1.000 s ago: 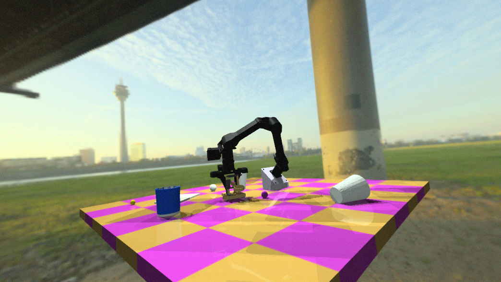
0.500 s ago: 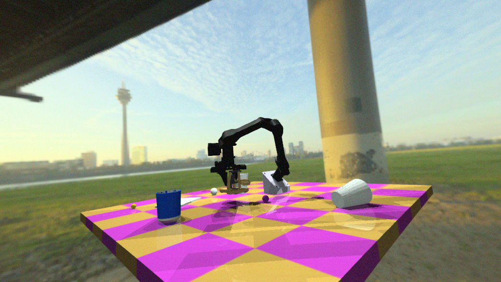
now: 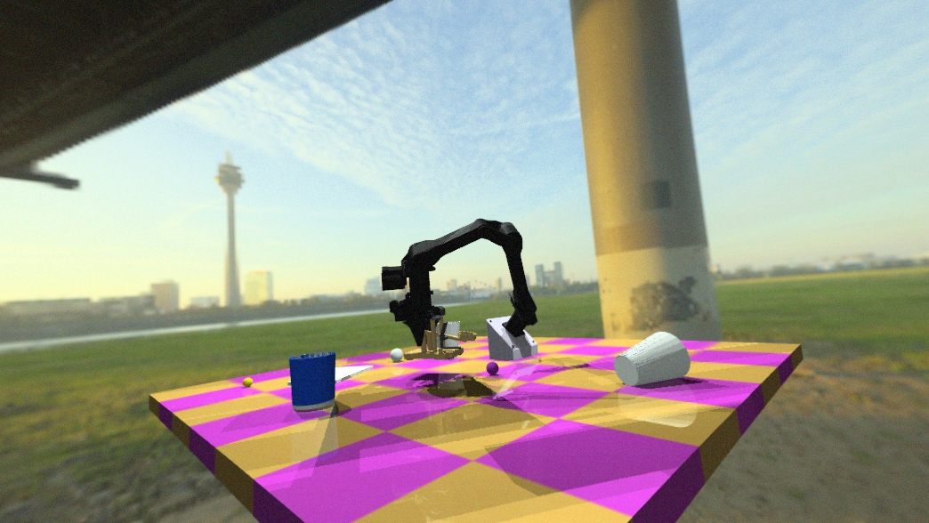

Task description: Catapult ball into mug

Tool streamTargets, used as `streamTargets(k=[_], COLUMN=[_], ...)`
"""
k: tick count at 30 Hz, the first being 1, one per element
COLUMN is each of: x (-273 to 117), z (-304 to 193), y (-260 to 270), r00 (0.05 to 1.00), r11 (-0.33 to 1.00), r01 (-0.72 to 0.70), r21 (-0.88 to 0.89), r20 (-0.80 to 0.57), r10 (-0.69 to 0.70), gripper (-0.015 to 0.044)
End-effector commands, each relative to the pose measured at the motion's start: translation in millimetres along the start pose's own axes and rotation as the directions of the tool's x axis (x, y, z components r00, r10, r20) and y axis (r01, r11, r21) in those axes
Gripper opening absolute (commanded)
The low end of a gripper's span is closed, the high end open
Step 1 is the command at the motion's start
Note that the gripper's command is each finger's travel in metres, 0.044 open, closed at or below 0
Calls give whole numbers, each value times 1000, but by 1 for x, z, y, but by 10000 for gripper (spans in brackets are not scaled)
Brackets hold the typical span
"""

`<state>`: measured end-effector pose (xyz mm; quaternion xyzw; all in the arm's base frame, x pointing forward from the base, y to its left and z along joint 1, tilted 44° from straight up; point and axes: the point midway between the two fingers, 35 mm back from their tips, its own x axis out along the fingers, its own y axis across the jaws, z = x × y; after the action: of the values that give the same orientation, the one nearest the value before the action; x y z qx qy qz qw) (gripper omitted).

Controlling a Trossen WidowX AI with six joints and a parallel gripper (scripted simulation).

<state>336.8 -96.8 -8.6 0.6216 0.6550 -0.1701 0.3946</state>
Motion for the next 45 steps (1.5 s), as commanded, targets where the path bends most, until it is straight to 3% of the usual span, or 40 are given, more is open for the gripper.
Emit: streamTargets(k=[1,44,45], x=[-2,43,43], z=[2,3,3], y=[9,19,19], r00=[1000,1000,1000], r11=[994,985,985], r01=[-9,-6,-6], r21=[-113,-170,-170], r20=[0,4,4], r10=[9,6,6], gripper=[0,0,26])
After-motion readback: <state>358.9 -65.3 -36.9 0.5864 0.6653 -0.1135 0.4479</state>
